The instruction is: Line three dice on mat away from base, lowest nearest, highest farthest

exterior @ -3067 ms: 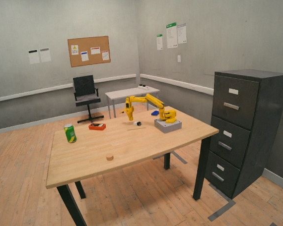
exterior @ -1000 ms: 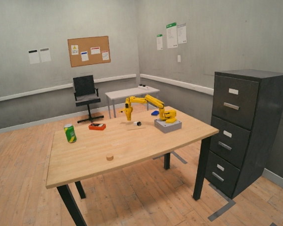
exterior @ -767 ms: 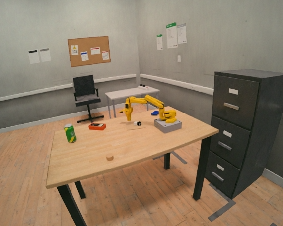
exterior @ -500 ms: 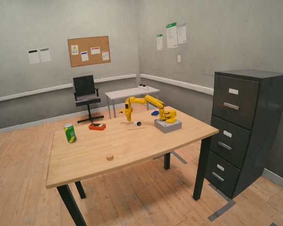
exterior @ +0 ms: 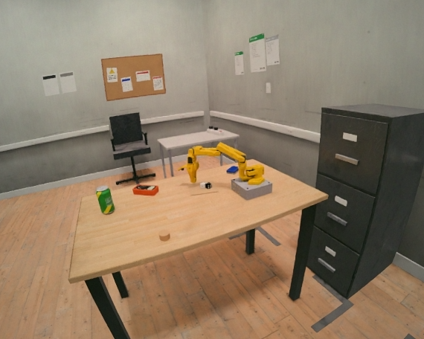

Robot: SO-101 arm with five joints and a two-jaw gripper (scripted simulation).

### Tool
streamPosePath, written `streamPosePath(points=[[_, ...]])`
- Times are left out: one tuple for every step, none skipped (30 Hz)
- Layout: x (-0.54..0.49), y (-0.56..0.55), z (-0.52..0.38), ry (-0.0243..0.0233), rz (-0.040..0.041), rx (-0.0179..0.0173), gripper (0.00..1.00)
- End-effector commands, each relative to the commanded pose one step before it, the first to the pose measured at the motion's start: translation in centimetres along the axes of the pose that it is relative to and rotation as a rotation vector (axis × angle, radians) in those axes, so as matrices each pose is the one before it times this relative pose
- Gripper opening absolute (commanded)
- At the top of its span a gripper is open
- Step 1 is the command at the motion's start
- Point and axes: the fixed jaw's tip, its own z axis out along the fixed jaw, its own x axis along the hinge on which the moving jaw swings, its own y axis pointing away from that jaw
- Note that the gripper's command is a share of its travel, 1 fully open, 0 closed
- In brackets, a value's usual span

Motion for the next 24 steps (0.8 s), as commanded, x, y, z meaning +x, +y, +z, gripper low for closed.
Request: streamPosePath(points=[[0.156, -0.239, 0.4545, 0.01201, 0.01266, 0.00065, 0.0], [0.006, -0.001, 0.0097, 0.00041, 0.0, 0.00003, 0.0], [0.014, -0.001, 0.0231, 0.00091, 0.0, 0.0001, 0.0], [0.023, -0.002, 0.0389, 0.00154, 0.0, 0.00014, 0.0], [0.032, -0.003, 0.0529, 0.0021, 0.00003, 0.0002, 0.0], [0.039, -0.004, 0.0645, 0.00257, 0.0, 0.00024, 0.0], [0.043, -0.005, 0.072, 0.00289, 0.00003, 0.0003, 0.0], [0.045, -0.005, 0.0752, 0.00298, 0.00003, 0.00027, 0.0], [0.043, -0.005, 0.0722, 0.00289, 0.0, 0.00027, 0.0], [0.039, -0.004, 0.0644, 0.00257, 0.00003, 0.00027, 0.0], [0.032, -0.003, 0.0535, 0.00214, 0.0, 0.0002, 0.0], [0.023, -0.003, 0.0382, 0.00151, 0.00003, 0.00013, 0.0], [0.013, -0.001, 0.0234, 0.00094, 0.0, 0.0001, 0.0], [0.006, -0.001, 0.0099, 0.00041, 0.0, 0.00003, 0.0], [0.001, 0.0, 0.0018, 0.00006, 0.0, 0.0, 0.0], [0.0, 0.0, 0.0, 0.0, 0.0, 0.0, 0.0], [0.0, 0.0, 0.0, 0.0, 0.0, 0.0, 0.0], [0.001, 0.0, 0.0013, 0.00006, 0.0, 0.0, 0.0], [0.006, -0.001, 0.0097, 0.00038, 0.0, 0.00003, 0.0], [0.014, -0.001, 0.0237, 0.00091, 0.0, 0.0001, 0.0], [0.023, -0.003, 0.0383, 0.00154, 0.00003, 0.00014, 0.0], [0.032, -0.003, 0.0524, 0.00207, 0.0, 0.0002, 0.0], [0.038, -0.004, 0.0646, 0.00254, 0.00003, 0.00024, 0.0], [0.043, -0.005, 0.0721, 0.00286, 0.0, 0.00027, 0.0]])
